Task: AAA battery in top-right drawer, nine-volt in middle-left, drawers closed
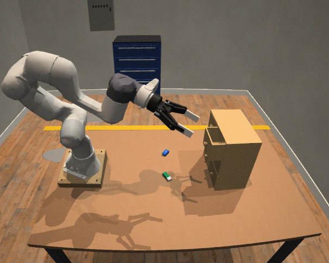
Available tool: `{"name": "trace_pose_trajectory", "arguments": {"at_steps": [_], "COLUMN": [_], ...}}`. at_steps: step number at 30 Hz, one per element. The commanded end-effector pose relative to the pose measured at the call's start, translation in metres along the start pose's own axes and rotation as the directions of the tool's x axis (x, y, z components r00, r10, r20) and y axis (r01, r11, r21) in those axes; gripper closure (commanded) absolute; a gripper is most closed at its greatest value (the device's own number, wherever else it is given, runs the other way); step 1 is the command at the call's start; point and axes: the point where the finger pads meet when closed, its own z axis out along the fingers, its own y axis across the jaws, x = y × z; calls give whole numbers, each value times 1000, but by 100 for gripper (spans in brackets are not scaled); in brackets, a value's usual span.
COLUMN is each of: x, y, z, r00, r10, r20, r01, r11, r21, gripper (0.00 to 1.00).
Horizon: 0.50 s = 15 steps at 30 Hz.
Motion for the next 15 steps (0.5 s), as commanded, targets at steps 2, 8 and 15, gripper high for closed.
{"name": "trace_pose_trajectory", "arguments": {"at_steps": [2, 8, 15], "x": [0, 0, 6], "y": [2, 2, 13], "z": [1, 1, 6], "r00": [1000, 1000, 999], "r10": [-21, -21, -24], "r20": [6, 6, 30], "r01": [21, 21, 26], "r11": [1000, 1000, 999], "r21": [-8, -8, -47], "gripper": [0, 0, 0]}}
